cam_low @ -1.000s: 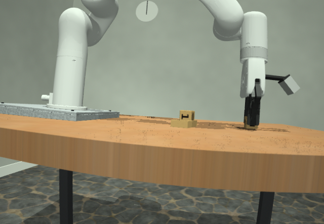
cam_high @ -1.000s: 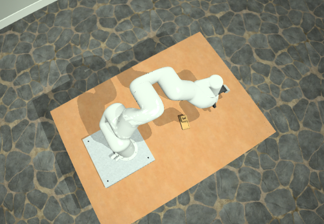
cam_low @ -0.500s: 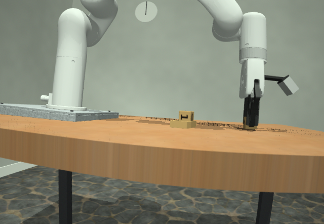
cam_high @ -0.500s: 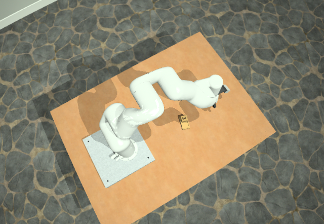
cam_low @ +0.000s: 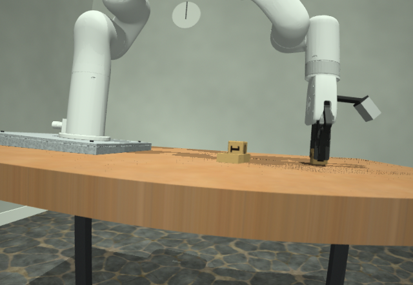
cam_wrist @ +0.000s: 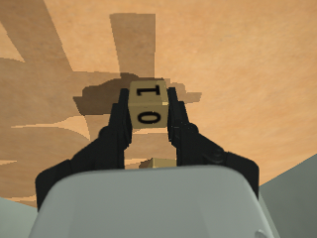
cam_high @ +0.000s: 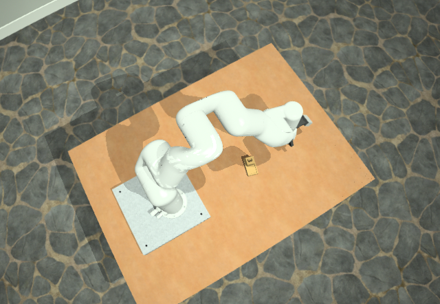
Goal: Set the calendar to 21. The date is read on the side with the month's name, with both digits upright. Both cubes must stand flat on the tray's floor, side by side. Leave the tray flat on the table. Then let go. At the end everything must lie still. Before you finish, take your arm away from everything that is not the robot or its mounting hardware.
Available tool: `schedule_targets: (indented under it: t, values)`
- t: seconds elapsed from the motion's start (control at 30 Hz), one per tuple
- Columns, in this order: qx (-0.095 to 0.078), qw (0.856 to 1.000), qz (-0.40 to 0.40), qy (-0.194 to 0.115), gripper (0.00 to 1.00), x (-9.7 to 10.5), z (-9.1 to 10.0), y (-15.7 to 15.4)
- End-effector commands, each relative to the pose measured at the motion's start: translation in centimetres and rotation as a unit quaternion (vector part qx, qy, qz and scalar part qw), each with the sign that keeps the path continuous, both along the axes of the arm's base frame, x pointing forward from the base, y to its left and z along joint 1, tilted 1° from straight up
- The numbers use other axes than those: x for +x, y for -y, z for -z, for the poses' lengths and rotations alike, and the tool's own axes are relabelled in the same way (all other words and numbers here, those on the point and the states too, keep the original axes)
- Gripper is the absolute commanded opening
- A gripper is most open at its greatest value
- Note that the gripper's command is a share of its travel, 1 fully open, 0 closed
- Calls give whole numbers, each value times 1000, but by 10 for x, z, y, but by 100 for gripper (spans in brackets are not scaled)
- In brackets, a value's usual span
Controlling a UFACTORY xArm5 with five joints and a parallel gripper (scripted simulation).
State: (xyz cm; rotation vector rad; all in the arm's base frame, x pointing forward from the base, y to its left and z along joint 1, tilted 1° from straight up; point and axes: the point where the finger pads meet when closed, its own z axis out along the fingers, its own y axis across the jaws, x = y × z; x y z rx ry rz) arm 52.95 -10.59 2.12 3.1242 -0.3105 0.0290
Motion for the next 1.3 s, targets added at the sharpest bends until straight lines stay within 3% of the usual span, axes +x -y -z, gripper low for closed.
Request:
schedule_targets:
  t: [0.0, 0.7, 0.83, 0.97, 1.27]
  values:
    - [0, 1000, 0, 2, 29, 1, -2, 0]
    - [0, 1000, 0, 2, 29, 1, -2, 0]
    - [0, 1000, 0, 2, 37, 1, -2, 0]
    - [0, 1000, 0, 2, 37, 1, -2, 0]
    - [0, 1000, 0, 2, 49, 1, -2, 0]
